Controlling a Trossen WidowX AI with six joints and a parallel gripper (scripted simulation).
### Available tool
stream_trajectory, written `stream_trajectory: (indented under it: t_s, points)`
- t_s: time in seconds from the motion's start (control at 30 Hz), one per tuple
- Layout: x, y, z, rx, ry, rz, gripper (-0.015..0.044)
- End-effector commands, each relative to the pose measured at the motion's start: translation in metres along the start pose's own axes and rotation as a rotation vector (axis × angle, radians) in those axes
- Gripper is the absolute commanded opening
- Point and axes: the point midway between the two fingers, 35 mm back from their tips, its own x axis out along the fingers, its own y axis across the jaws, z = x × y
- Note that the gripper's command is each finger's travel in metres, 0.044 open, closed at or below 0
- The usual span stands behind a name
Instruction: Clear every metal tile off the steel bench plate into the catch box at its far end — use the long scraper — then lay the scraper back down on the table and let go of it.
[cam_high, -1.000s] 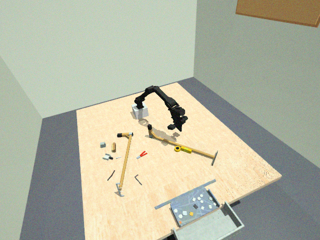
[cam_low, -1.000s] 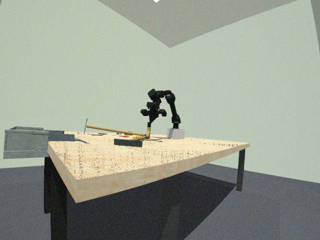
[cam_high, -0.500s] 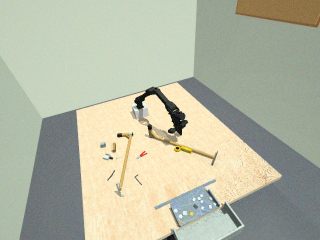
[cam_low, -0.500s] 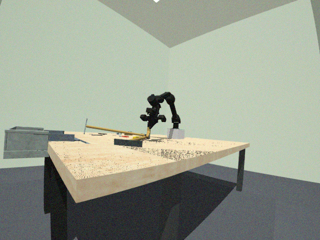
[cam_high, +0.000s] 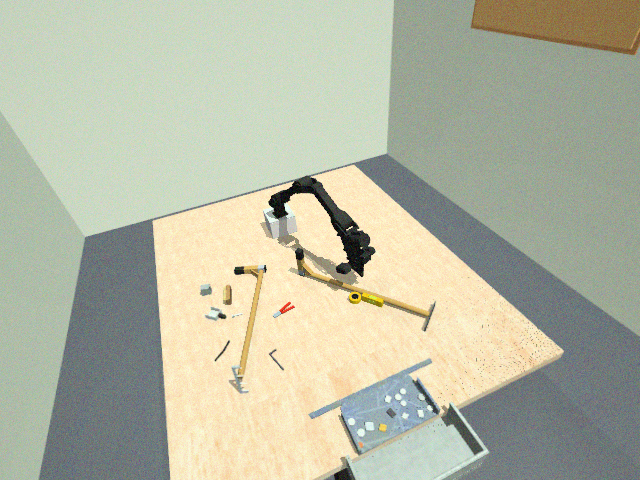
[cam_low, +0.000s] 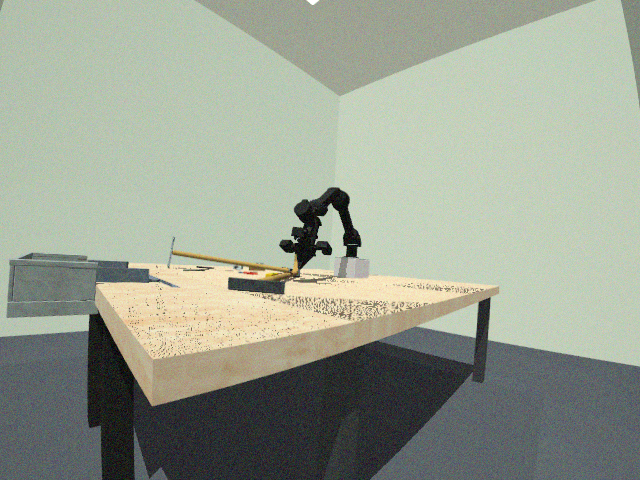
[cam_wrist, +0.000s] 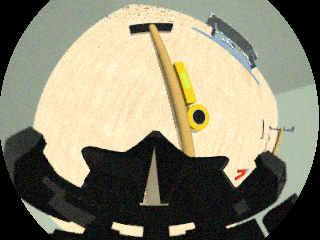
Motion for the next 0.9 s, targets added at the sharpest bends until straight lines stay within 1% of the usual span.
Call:
stream_trajectory:
  t_s: [0.0,0.37,0.87]
  points:
    - [0.011,0.000,-0.009,0.006,0.009,-0.003,0.0000]
    - [0.033,0.000,-0.025,0.006,0.010,-0.003,0.0000]
    - [0.035,-0.011,-0.020,0.005,0.010,-0.004,0.0000]
